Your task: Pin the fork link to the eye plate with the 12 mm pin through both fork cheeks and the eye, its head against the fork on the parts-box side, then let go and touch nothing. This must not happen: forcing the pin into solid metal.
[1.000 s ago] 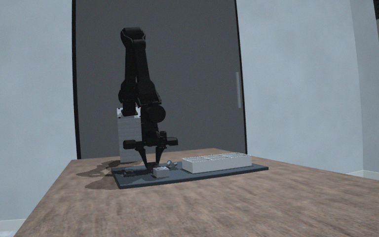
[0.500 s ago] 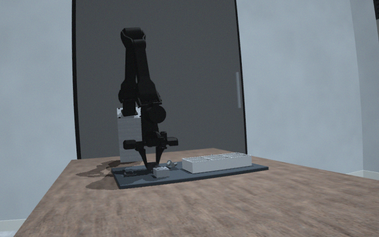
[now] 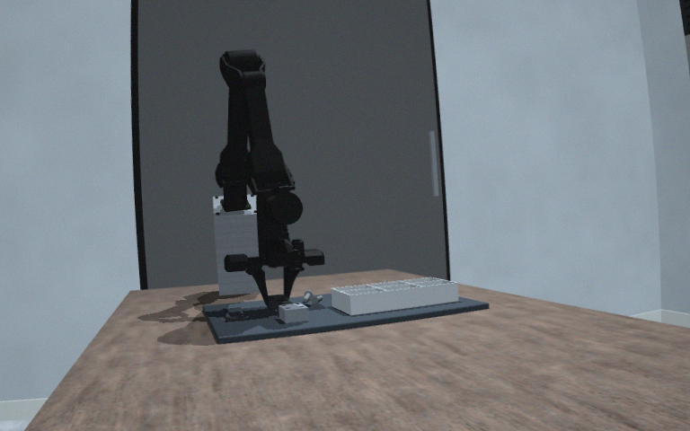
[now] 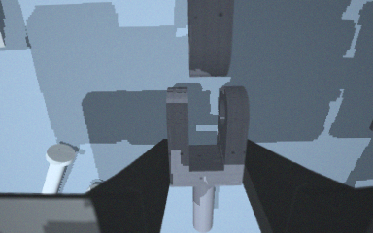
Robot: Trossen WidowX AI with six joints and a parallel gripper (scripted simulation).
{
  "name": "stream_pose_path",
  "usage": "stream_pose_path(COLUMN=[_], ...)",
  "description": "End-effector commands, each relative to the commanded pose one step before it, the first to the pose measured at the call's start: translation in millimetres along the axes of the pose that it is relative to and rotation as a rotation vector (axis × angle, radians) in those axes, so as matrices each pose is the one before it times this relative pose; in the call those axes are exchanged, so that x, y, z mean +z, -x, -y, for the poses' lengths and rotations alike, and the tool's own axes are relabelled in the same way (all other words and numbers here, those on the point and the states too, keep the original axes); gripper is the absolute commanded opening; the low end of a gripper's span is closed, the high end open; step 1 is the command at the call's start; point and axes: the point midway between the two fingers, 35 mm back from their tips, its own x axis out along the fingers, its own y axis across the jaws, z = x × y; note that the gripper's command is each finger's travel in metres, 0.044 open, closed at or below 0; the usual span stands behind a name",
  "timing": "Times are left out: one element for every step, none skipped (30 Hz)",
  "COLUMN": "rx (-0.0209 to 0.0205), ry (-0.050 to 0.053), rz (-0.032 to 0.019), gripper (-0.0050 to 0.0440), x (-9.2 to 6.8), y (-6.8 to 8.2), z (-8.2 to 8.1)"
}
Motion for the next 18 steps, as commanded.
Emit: stream_pose_path(rx=[0.00460,0.00000,0.00000,0.00000,0.00000,0.00000,0.00000,0.00000,0.00000,0.00000,0.00000,0.00000,0.00000,0.00000,0.00000,0.00000,0.00000,0.00000], ry=[0.0002,0.0000,0.0000,0.0000,0.0000,0.0000,0.0000,0.0000,0.0000,0.0000,0.0000,0.0000,0.0000,0.0001,0.0001,0.0001,0.0001,0.0001], rz=[0.02499,0.00000,0.00000,0.00000,0.00000,0.00000,0.00000,0.00000,0.00000,0.00000,0.00000,0.00000,0.00000,0.00000,0.00000,0.00000,0.00000,0.00000], gripper=[0.0123,0.0123,0.0123,0.0123,0.0123,0.0123,0.0123,0.0123,0.0123,0.0123,0.0123,0.0123,0.0123,0.0123,0.0123,0.0123,0.0123,0.0123], x=[9.72,0.03,0.03,0.02,0.00,0.00,0.00,0.00,-0.27,-0.49,0.00,0.00,-0.70,-0.97,-1.12,-1.34,-1.33,-1.40], y=[0.45,0.28,0.33,0.16,0.00,0.00,0.00,0.00,-0.03,-0.06,0.00,0.00,-0.09,-0.13,-0.15,-0.18,-0.19,-0.20], z=[-1.22,0.00,0.00,0.00,0.00,0.00,0.00,0.00,0.03,0.06,0.00,0.00,0.08,0.10,0.12,0.13,0.13,0.13])
